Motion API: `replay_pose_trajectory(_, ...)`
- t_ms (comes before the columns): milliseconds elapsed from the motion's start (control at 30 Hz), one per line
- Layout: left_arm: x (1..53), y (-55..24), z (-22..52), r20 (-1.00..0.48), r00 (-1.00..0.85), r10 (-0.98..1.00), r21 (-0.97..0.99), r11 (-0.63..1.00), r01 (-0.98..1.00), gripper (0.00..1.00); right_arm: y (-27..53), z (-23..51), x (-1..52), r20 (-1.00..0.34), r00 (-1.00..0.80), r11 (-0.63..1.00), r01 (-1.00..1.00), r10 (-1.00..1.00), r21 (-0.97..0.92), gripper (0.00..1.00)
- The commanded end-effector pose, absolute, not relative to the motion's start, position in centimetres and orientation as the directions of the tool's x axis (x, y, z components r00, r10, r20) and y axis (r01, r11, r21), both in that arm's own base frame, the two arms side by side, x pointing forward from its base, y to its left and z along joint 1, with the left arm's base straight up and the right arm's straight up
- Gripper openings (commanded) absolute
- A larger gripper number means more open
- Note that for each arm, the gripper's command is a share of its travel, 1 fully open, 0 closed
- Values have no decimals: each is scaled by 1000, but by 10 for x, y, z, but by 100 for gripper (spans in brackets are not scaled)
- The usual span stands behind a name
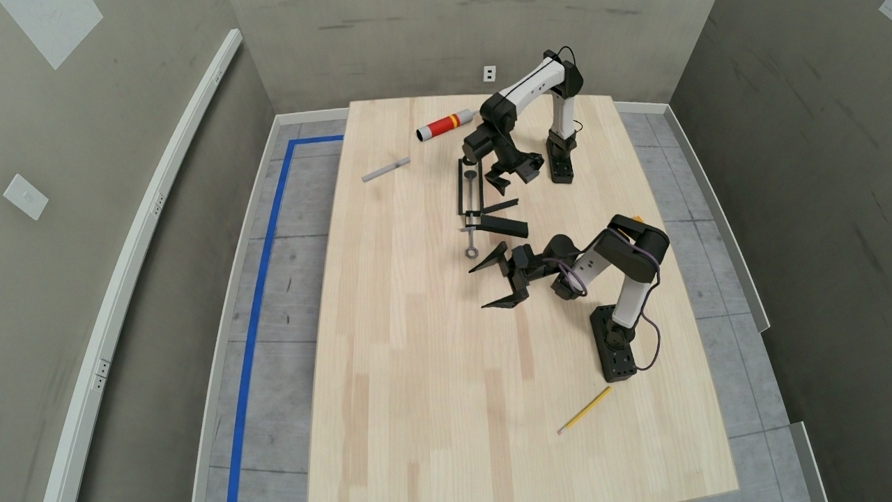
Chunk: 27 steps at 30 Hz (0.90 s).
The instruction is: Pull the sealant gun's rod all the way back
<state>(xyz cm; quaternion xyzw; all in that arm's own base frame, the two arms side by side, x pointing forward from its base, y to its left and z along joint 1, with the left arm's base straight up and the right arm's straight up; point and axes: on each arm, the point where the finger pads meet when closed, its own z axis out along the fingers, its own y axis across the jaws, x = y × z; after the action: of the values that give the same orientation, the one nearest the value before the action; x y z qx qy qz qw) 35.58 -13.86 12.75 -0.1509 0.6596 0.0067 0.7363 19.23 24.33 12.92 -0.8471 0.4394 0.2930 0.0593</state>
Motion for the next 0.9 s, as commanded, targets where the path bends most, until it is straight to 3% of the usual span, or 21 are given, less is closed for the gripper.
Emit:
replay_pose_trajectory(0,357,-139,131,-970,139,-198,-224,953,-206,100,245,133,194,-552,449,-609,-781,-703,141,100)
replay_pose_trajectory(200,357,-140,126,-980,100,-169,-186,964,-188,100,256,134,205,-572,399,-539,-838,-716,90,100)
replay_pose_trajectory(467,362,-126,153,-990,53,-130,-137,980,-147,100,264,124,242,-626,129,-163,-987,-769,-2,100)
replay_pose_trajectory(600,362,-121,161,-991,50,-127,-133,981,-141,100,265,121,245,-640,75,-89,-996,-764,-11,100)
replay_pose_trajectory(867,365,-100,196,-995,25,-97,-99,990,-104,100,265,110,268,-711,-172,279,-960,-682,-36,100)
